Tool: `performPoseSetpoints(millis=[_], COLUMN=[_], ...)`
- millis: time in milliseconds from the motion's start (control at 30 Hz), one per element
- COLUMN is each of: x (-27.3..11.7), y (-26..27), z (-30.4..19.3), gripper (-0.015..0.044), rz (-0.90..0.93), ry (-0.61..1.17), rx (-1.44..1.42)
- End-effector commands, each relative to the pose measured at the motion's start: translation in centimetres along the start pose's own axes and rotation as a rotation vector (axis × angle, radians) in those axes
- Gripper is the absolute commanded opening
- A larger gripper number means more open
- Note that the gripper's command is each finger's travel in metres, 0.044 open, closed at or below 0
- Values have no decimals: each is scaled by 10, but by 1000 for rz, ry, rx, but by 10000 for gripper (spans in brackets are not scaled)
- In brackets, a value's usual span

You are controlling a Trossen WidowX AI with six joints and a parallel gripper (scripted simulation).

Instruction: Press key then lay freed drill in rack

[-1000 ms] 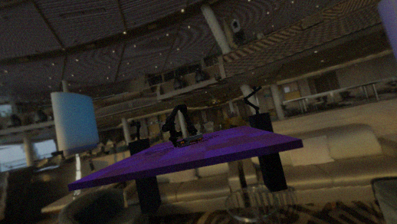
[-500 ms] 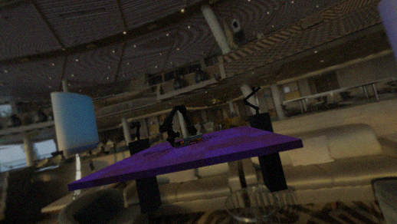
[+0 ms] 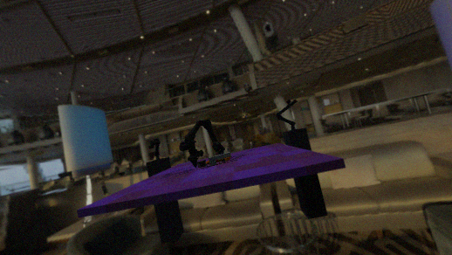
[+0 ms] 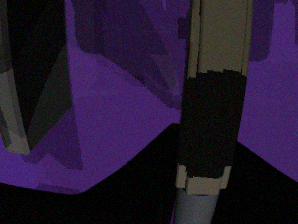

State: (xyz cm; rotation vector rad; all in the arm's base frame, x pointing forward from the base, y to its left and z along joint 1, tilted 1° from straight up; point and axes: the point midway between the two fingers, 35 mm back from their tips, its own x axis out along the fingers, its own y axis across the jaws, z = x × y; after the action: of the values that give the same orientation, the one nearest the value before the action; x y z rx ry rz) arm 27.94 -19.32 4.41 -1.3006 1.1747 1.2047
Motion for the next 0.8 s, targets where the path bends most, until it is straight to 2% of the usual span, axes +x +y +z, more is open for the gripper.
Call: performPoseSetpoints(millis=[0, 767], x=[-3, -16], y=[0, 1], z=[0, 2], gripper=[0, 0], rz=[-2, -2], ry=[1, 1], rx=[-4, -4])
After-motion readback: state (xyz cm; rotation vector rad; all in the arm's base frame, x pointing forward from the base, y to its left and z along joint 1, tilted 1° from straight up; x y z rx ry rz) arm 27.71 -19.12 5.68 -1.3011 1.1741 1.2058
